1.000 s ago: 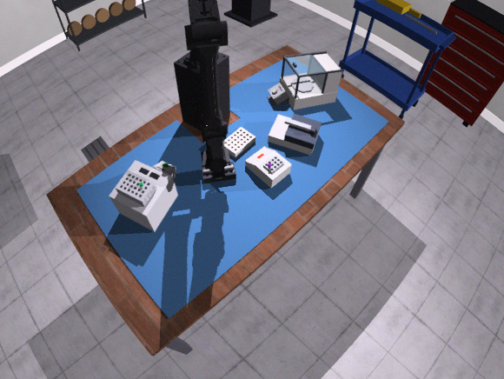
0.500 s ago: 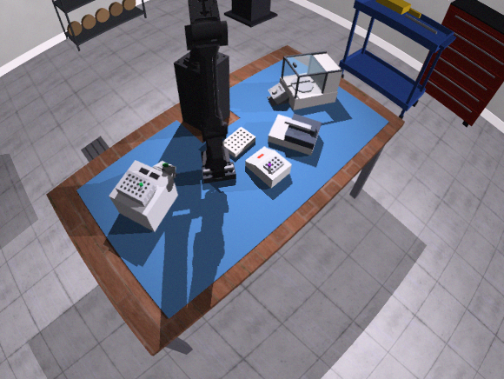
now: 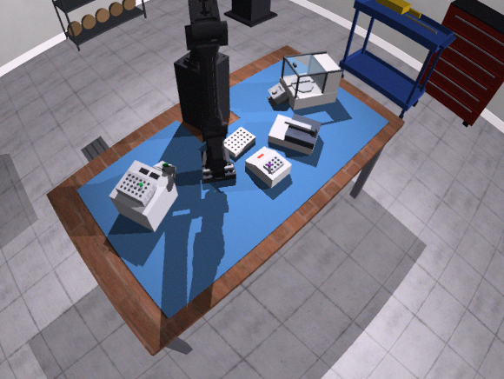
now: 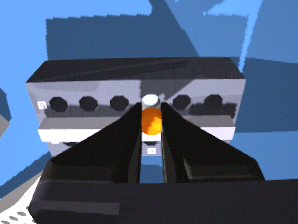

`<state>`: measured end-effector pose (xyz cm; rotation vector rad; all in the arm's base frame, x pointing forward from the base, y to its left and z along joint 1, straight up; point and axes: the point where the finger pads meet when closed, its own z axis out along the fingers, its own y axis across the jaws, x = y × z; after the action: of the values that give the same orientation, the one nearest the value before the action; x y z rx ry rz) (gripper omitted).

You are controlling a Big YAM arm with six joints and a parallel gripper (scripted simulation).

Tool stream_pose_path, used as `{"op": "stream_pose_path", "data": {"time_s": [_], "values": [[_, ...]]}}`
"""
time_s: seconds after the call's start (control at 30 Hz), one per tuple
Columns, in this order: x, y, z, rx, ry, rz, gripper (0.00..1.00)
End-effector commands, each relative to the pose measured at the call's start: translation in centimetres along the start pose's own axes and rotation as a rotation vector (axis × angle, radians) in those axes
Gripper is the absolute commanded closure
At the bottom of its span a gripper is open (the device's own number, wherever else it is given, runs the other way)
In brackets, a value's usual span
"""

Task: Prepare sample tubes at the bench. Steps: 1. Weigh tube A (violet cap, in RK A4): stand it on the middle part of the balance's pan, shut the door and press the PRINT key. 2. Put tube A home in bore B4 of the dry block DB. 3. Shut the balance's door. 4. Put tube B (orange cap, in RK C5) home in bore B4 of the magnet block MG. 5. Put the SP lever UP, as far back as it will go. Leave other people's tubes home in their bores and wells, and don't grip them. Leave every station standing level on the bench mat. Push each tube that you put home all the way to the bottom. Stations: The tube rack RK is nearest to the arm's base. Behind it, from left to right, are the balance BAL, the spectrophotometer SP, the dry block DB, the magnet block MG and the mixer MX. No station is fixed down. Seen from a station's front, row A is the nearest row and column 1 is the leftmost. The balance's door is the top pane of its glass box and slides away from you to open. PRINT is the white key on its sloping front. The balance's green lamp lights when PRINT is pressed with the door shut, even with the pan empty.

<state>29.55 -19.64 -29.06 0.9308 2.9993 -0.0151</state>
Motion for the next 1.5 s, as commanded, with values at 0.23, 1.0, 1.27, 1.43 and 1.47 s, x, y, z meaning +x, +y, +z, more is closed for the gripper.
{"op": "stream_pose_path", "data": {"time_s": [0.23,1.0,1.27,1.43,1.47], "values": [[0.21,1.03,0.70,-0.012,0.002,-0.012,0.91],[0.37,1.05,0.70,-0.012,0.003,-0.012,0.91],[0.45,1.05,0.70,-0.012,0.004,-0.012,0.91],[0.92,1.00,0.58,-0.010,0.016,-0.014,0.64],[0.92,0.99,0.58,-0.009,0.016,-0.014,0.64]]}}
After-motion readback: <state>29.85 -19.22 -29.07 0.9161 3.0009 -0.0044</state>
